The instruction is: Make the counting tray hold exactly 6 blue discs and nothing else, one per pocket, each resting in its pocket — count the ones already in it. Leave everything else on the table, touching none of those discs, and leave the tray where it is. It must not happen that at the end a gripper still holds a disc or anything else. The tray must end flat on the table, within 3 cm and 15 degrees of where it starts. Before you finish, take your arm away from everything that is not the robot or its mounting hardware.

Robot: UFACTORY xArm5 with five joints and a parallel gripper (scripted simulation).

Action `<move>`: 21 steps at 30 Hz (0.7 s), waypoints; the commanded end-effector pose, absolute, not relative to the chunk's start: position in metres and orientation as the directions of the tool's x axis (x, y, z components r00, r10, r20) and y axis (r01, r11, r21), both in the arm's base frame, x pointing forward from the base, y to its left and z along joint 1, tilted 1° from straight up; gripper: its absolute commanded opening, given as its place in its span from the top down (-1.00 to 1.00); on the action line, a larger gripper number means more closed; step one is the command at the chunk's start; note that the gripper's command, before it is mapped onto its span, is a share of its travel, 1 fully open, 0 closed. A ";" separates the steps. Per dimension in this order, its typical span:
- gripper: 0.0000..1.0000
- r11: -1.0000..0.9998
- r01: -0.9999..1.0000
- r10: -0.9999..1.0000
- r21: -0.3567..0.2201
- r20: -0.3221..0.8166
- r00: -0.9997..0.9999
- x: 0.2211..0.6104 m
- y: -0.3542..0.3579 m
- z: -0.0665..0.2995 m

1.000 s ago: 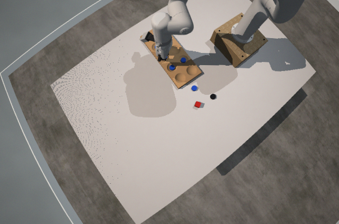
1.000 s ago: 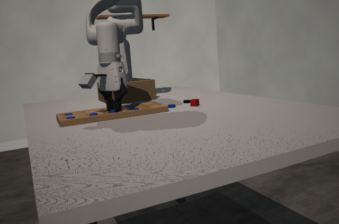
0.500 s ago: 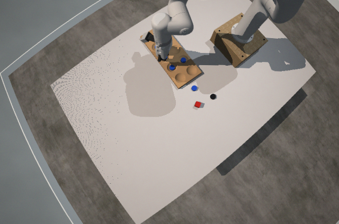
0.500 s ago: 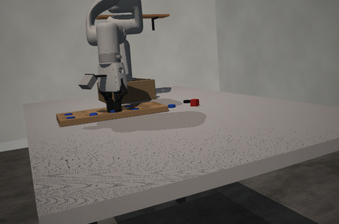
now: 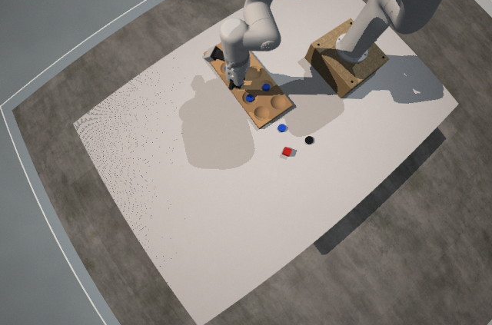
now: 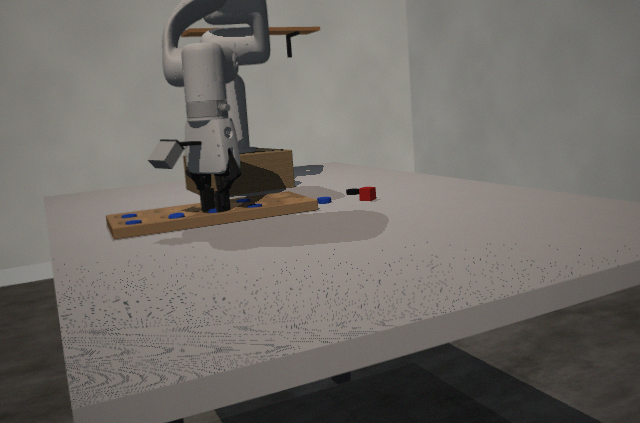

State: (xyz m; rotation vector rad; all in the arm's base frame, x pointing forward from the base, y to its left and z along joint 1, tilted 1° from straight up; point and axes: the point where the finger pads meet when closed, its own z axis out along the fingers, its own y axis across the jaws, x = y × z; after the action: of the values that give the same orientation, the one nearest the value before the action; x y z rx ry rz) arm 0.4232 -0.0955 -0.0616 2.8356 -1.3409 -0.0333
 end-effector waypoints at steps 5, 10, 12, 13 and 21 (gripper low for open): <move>0.33 -0.634 -0.773 -0.773 0.011 -0.015 0.634 0.424 -0.096 -0.061; 0.33 -0.634 -0.773 -0.773 0.011 -0.015 0.634 0.424 -0.096 -0.061; 0.33 -0.634 -0.773 -0.773 0.011 -0.015 0.634 0.424 -0.096 -0.061; 0.33 -0.634 -0.773 -0.773 0.011 -0.015 0.634 0.424 -0.096 -0.061; 0.33 -0.634 -0.773 -0.773 0.011 -0.015 0.634 0.425 -0.096 -0.058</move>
State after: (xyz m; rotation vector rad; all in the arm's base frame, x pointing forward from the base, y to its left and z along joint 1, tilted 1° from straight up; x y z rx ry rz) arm 0.4230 -0.0954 -0.0615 2.8354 -1.3409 -0.0343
